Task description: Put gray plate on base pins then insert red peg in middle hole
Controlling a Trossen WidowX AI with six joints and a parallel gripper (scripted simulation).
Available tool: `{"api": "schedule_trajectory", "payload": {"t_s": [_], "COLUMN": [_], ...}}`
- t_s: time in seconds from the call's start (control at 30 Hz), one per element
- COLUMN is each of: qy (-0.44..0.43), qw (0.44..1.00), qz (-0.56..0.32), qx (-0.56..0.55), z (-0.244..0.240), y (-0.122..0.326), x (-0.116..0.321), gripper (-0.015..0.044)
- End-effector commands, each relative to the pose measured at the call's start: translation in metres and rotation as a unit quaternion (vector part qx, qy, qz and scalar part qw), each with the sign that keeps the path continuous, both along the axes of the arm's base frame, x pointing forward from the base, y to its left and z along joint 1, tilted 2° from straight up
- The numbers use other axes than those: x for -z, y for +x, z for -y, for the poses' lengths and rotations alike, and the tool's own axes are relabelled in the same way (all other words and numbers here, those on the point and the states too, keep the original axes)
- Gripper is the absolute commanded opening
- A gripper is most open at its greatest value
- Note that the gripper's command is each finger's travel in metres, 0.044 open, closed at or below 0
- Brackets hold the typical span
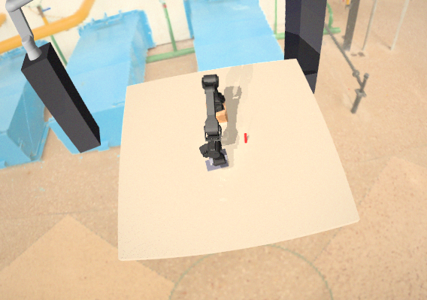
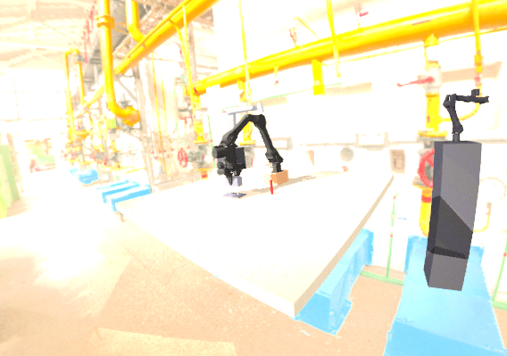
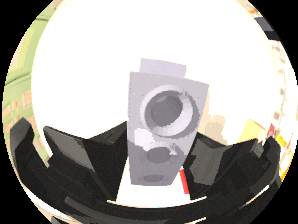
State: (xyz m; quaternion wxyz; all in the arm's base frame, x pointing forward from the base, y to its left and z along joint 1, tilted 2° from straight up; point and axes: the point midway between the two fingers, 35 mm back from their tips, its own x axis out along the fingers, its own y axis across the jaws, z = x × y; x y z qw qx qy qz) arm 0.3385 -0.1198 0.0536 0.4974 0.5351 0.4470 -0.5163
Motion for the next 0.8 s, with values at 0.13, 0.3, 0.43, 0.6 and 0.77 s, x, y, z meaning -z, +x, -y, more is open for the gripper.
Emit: {"api": "schedule_trajectory", "payload": {"t_s": [0.13,0.3,0.43,0.6,0.77], "qy": [0.003,0.003,0.003,0.003,0.003], "qw": [1.000,1.000,1.000,1.000,1.000], "qz": [-0.003,-0.003,-0.003,-0.003,-0.003], "qx": [0.004,0.004,0.004,0.004,0.004], "z": [0.0122,0.0122,0.0121,0.0121,0.0121], "y": [-0.0090,-0.0090,-0.0091,-0.0091,-0.0091], "x": [0.0098,0.0099,0.0101,0.0101,0.0101], "gripper": [0.0000,0.0000,0.0000,0.0000,0.0000]}}
